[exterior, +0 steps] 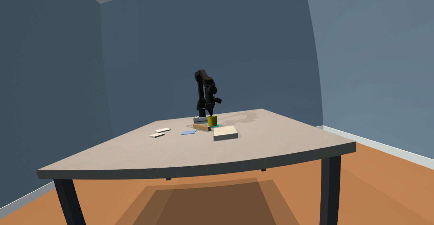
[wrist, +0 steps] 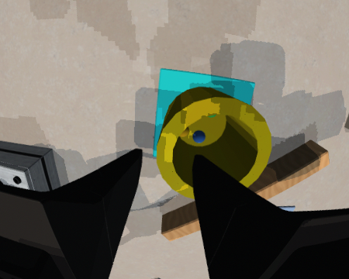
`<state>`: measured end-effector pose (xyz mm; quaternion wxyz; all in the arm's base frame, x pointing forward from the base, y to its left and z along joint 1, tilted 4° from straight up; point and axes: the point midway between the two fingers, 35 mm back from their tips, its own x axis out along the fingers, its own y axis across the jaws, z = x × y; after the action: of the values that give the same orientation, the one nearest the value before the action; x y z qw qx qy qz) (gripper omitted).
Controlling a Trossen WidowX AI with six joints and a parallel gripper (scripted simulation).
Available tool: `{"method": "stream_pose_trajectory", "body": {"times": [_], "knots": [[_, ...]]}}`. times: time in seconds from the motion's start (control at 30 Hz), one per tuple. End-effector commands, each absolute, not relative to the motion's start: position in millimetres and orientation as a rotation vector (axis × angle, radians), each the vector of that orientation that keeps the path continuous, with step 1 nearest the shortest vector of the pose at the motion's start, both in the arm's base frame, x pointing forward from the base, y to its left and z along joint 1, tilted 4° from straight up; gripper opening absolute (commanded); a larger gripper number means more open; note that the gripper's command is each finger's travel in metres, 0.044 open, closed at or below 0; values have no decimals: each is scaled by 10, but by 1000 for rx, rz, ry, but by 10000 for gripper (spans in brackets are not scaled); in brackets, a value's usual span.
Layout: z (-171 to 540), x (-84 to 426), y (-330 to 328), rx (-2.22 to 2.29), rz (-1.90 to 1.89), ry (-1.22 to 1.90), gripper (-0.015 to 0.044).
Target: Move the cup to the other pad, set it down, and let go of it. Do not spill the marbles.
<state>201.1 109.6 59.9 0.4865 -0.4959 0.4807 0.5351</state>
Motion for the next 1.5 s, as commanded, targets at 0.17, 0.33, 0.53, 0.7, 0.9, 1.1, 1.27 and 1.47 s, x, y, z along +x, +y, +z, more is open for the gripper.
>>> {"method": "stream_pose_trajectory", "body": {"times": [0.17, 0.33, 0.53, 0.7, 0.9, 1.1, 1.27, 1.47], "knots": [[751, 2015, 1085, -1206, 1302, 1155, 147], [784, 1994, 1059, -1206, 1302, 1156, 147], [741, 1990, 1057, -1206, 1301, 1170, 304], [775, 1995, 1057, -1206, 1301, 1170, 435], [961, 2008, 1049, -1206, 1302, 1165, 440], [1182, 2011, 1032, -1206, 1302, 1160, 440], [1360, 2001, 1007, -1206, 1302, 1157, 440], [1341, 1996, 994, -1206, 1300, 1167, 440]]}}
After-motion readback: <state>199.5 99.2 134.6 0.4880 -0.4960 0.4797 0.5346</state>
